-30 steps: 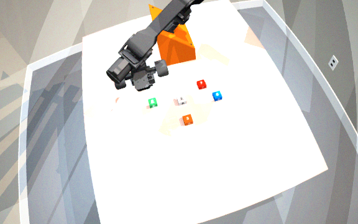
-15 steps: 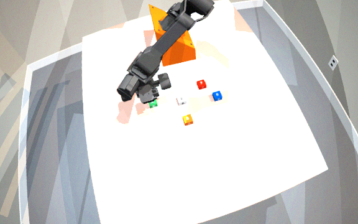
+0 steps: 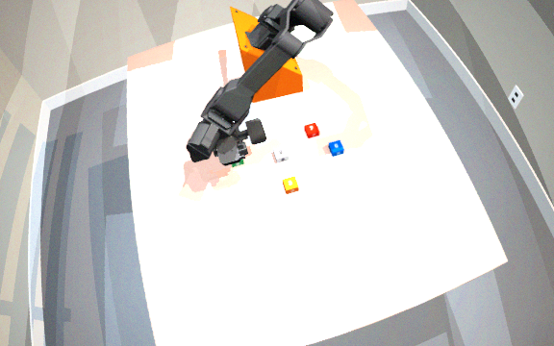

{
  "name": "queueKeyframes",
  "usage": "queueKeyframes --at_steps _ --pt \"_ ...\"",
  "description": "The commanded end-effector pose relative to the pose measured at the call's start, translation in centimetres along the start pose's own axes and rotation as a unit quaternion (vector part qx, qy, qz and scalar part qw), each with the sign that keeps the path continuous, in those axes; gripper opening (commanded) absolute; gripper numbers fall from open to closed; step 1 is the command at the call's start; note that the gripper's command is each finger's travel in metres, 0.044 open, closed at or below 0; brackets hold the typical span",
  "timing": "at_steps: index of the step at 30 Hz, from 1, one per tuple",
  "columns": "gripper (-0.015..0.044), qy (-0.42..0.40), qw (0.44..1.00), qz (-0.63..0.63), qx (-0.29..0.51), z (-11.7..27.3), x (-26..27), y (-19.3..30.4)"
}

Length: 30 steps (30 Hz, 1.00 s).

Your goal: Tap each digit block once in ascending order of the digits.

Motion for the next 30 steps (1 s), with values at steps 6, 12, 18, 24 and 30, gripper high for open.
queueKeyframes --at_steps 6,12,18,24,30 --pt "0.0020 -0.004 1.000 -0.004 0.000 -0.6 0.1 0.1" --pt "0.0020 -0.003 1.000 -0.004 0.000 2.4 0.0 0.1" --pt "0.0020 0.000 1.000 -0.004 0.001 9.2 -0.2 0.0" --pt "0.0020 0.000 1.000 -0.004 0.001 10.6 0.1 0.0" --pt "0.0020 0.011 1.000 -0.004 0.000 11.5 7.4 -2.4"
Point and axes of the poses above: the point midway between the two fingers, 35 mm back from their tips, its own z axis back along the fingers, its own x axis across the jaws, y = z × x, the point moved 9 cm from there along z, back along the fingers, and after that the axes turned 7 degrees about z, right-handed, at the moved point
